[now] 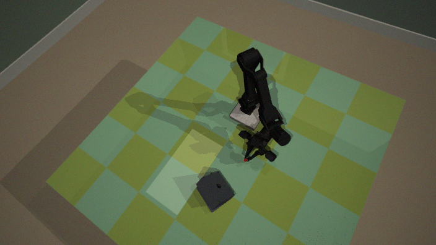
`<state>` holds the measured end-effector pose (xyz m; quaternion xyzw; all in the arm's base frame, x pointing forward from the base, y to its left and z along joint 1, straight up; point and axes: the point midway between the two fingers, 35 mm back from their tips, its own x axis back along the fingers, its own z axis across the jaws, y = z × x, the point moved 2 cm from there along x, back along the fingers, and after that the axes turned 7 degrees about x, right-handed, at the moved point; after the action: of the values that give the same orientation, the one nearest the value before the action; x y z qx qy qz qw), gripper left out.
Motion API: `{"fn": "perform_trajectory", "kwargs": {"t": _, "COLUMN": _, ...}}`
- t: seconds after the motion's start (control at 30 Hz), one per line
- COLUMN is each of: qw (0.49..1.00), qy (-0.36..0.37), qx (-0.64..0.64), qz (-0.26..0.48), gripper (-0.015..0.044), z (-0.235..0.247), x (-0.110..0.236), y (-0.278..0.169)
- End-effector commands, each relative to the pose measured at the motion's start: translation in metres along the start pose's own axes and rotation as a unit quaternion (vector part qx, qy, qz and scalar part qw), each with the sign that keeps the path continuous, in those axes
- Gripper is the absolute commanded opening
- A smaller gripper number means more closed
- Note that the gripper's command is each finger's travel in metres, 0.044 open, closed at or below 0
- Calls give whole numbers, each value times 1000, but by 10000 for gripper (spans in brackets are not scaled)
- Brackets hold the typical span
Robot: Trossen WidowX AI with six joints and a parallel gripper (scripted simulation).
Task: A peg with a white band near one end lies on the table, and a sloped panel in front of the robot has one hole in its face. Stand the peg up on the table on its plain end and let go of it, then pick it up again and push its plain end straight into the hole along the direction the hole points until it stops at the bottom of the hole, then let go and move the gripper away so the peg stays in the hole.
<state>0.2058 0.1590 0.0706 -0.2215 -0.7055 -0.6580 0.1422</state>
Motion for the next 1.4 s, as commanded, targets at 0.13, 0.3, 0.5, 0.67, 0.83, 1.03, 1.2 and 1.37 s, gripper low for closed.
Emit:
{"fn": "perform_trajectory", "kwargs": {"t": 0.13, "qw": 999, "qy": -6, "qx": 0, "qz": -35, "gripper": 50, "z": 0, "x": 4, "y": -5}}
{"fn": "perform_trajectory", "kwargs": {"t": 0.3, "qw": 998, "qy": -9, "qx": 0, "qz": -57, "gripper": 50, "z": 0, "x": 7, "y": -8}}
{"fn": "perform_trajectory", "kwargs": {"t": 0.5, "qw": 997, "qy": -12, "qx": 0, "qz": -82, "gripper": 50, "z": 0, "x": 10, "y": -11}}
{"fn": "perform_trajectory", "kwargs": {"t": 0.67, "qw": 995, "qy": -15, "qx": 0, "qz": -103, "gripper": 50, "z": 0, "x": 13, "y": -14}}
{"fn": "perform_trajectory", "kwargs": {"t": 0.83, "qw": 992, "qy": -18, "qx": 0, "qz": -125, "gripper": 50, "z": 1, "x": 15, "y": -18}}
{"fn": "perform_trajectory", "kwargs": {"t": 1.03, "qw": 988, "qy": -21, "qx": 0, "qz": -150, "gripper": 50, "z": 1, "x": 18, "y": -22}}
{"fn": "perform_trajectory", "kwargs": {"t": 1.2, "qw": 985, "qy": -23, "qx": 0, "qz": -171, "gripper": 50, "z": 1, "x": 20, "y": -25}}
{"fn": "perform_trajectory", "kwargs": {"t": 1.37, "qw": 985, "qy": -23, "qx": 0, "qz": -171, "gripper": 50, "z": 1, "x": 21, "y": -26}}
